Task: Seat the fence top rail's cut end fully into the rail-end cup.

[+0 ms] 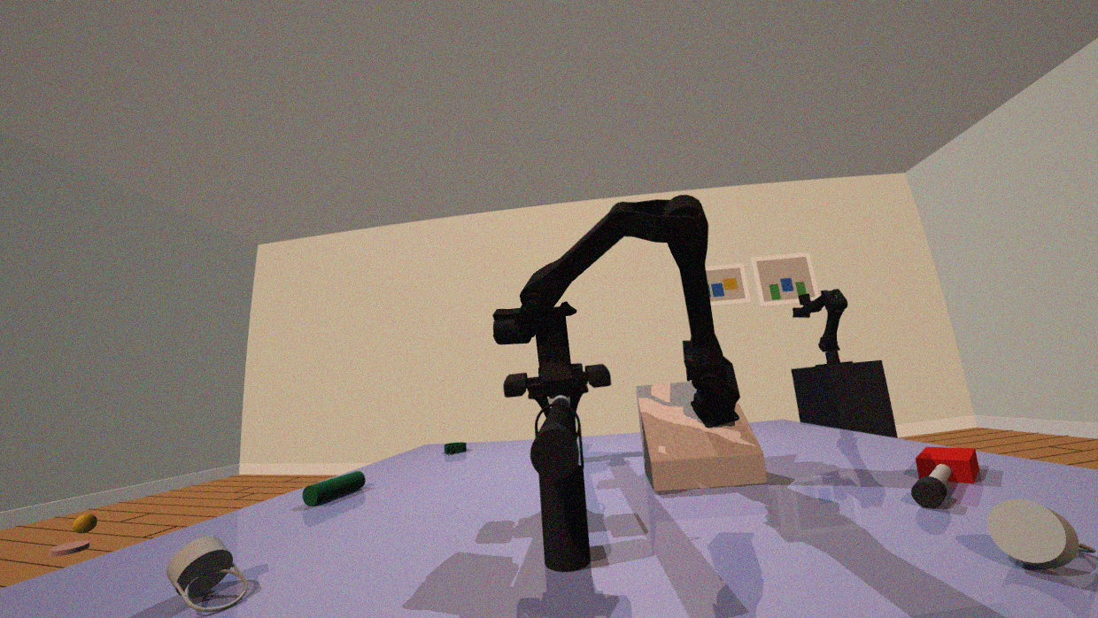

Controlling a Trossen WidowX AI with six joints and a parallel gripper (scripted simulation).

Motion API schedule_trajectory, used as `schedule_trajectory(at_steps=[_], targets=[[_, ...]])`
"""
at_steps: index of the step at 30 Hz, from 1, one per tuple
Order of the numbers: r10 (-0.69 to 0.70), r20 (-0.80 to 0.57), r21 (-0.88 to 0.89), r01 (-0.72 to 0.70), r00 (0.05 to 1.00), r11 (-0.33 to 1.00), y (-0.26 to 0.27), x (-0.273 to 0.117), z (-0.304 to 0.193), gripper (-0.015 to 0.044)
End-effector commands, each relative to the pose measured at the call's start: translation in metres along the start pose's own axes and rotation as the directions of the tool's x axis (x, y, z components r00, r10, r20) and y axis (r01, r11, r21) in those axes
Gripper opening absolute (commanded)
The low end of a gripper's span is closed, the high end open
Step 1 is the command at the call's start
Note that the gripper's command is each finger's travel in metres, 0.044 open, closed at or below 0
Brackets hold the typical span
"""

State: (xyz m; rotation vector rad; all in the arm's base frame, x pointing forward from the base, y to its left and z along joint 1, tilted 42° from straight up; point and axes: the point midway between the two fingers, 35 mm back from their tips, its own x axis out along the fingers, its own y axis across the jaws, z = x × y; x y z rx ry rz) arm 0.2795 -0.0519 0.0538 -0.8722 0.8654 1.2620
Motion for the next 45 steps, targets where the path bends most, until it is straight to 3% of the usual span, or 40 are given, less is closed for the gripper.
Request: schedule_trajectory(at_steps=[1, 45], targets=[[-0.004, -0.012, 0.001, 0.004, 1.0, 1.0, 0.0, -0.003, -0.005, 0.0], [0.002, 0.0, -0.002, -0.002, 1.0, 1.0, -0.001, -0.002, -0.013, 0.0]])
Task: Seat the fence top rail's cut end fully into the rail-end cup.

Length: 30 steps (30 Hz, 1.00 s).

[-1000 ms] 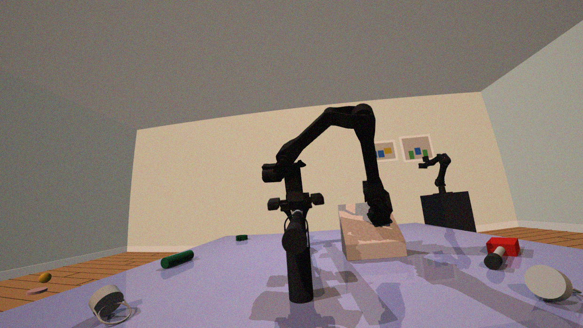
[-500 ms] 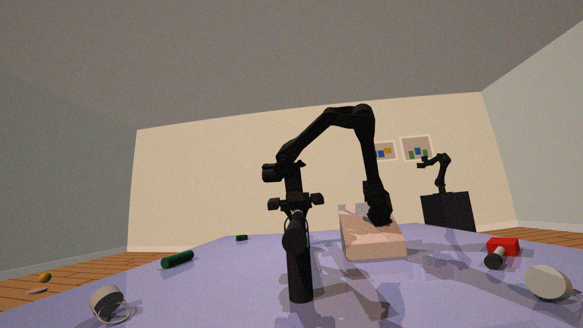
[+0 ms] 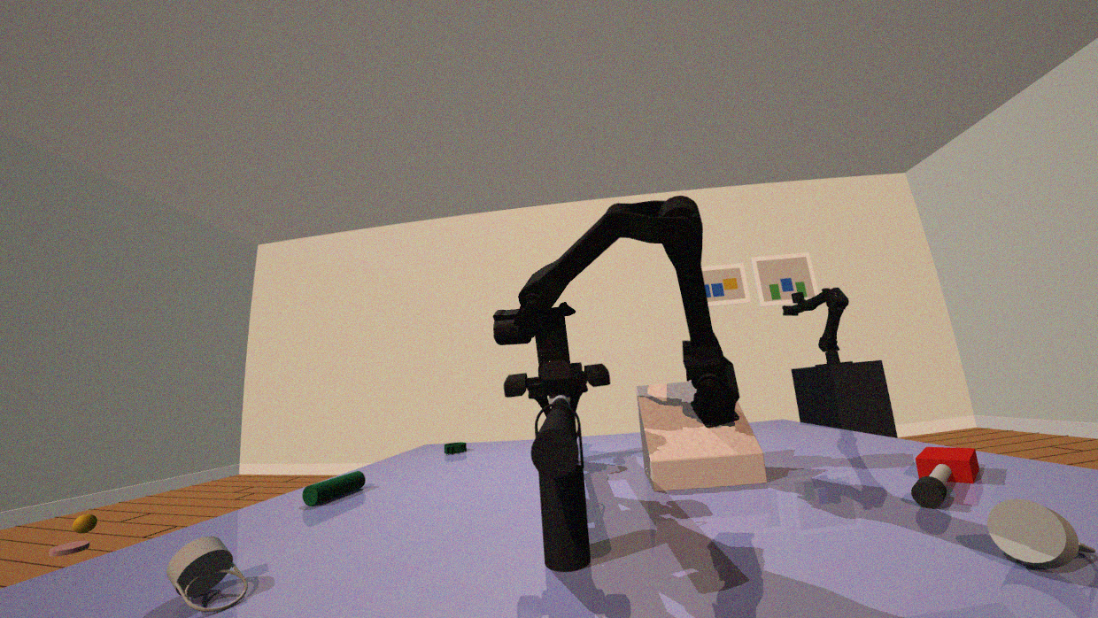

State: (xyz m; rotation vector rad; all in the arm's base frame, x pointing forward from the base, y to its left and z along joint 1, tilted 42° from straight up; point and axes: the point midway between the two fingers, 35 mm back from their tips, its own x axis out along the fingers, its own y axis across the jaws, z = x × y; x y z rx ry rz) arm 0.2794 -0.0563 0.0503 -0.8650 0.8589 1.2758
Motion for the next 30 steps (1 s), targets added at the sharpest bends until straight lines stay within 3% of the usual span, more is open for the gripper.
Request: schedule_trajectory(at_steps=[1, 30], targets=[[-0.007, -0.011, 0.002, 0.007, 1.0, 1.0, -0.001, -0.003, -0.008, 0.0], [-0.007, -0.012, 0.002, 0.007, 1.0, 1.0, -0.002, -0.003, -0.029, 0.0]])
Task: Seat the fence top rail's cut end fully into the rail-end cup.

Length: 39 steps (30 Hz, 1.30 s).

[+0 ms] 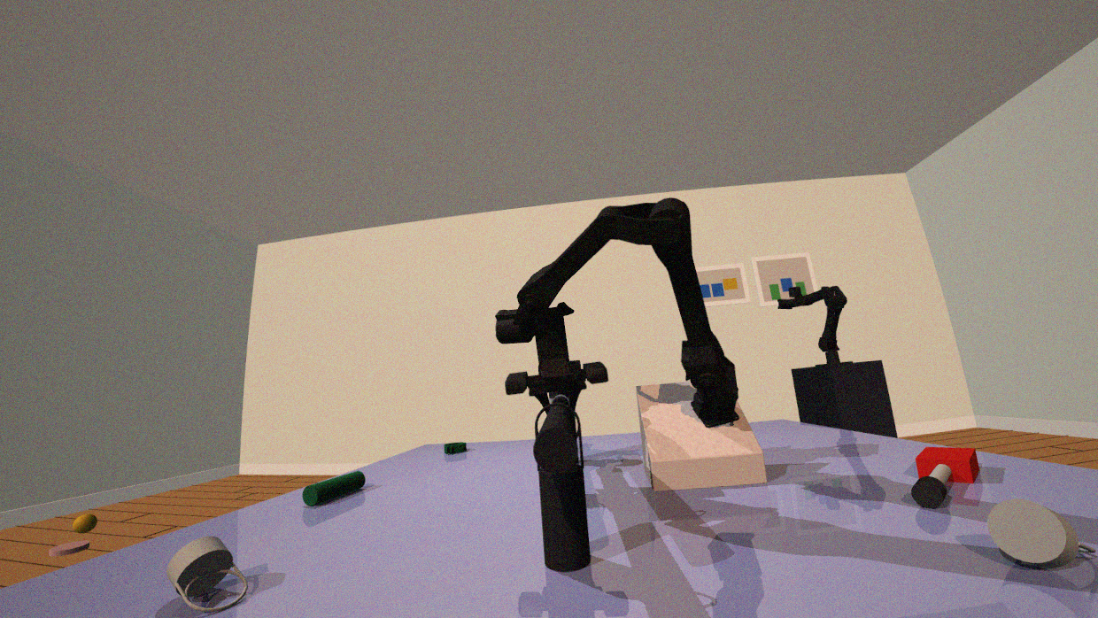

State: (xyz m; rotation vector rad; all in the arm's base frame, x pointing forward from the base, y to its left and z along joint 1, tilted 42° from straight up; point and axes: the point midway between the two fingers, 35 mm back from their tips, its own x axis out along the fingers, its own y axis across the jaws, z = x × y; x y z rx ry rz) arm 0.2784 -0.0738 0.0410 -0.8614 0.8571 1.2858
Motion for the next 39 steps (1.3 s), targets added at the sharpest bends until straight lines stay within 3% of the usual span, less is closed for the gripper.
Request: schedule_trajectory(at_steps=[1, 20, 30, 36, 39], targets=[[-0.015, -0.017, 0.005, 0.015, 1.0, 1.0, -0.002, -0.004, -0.01, 0.0], [0.002, 0.0, 0.0, -0.002, 1.0, 1.0, 0.0, 0.002, -0.007, 0.0], [0.002, 0.0, 0.0, -0.002, 1.0, 1.0, 0.0, 0.001, -0.007, 0.0262], [0.003, 0.001, 0.0, -0.003, 1.0, 1.0, 0.0, -0.024, 0.007, 0.042], [0.004, 0.001, 0.0, -0.004, 1.0, 1.0, 0.001, -0.042, 0.019, 0.044]])
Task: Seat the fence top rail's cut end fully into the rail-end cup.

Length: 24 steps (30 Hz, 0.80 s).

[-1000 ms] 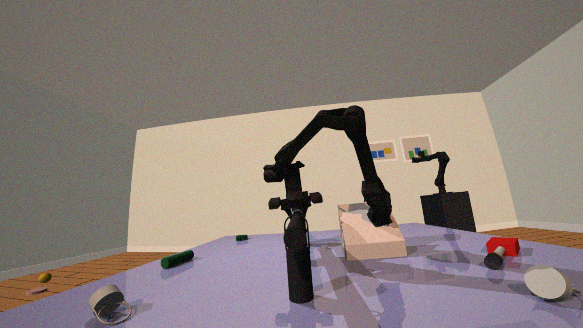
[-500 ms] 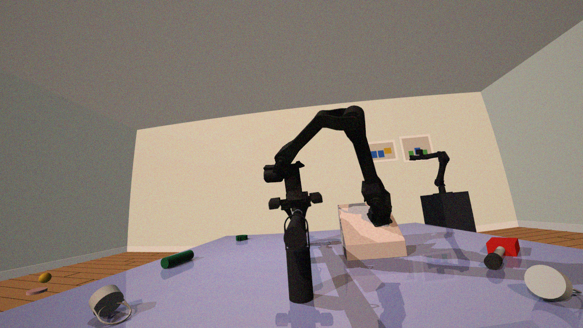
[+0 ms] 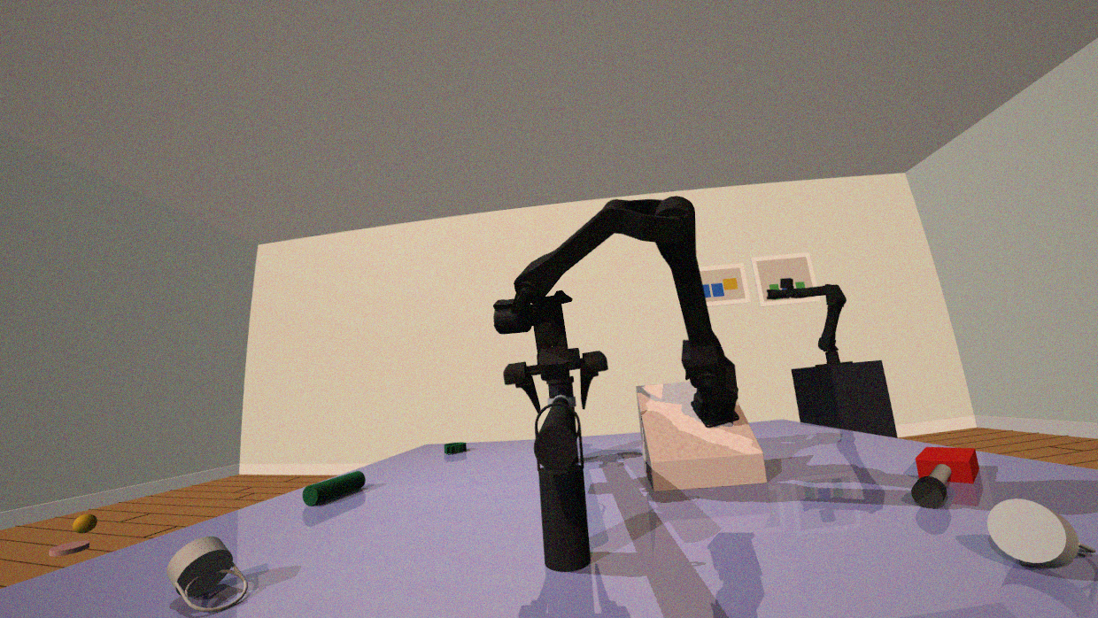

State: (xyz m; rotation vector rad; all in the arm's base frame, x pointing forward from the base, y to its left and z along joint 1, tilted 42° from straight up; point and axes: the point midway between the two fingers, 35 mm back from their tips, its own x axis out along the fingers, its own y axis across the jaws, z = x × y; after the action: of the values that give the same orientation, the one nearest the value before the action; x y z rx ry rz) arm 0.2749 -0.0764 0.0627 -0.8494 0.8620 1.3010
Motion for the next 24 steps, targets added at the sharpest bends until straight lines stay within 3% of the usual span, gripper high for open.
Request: schedule_trajectory(at_steps=[1, 7, 14, 24], targets=[[-0.013, -0.005, -0.002, 0.013, 1.0, 1.0, 0.0, -0.025, 0.014, 0.044], [-0.015, -0.008, -0.009, 0.015, 1.0, 1.0, -0.001, -0.023, 0.012, 0.044], [-0.014, -0.007, -0.008, 0.013, 1.0, 1.0, 0.004, -0.068, 0.014, 0.044], [-0.014, -0.007, -0.008, 0.013, 1.0, 1.0, 0.004, -0.068, 0.014, 0.044]])
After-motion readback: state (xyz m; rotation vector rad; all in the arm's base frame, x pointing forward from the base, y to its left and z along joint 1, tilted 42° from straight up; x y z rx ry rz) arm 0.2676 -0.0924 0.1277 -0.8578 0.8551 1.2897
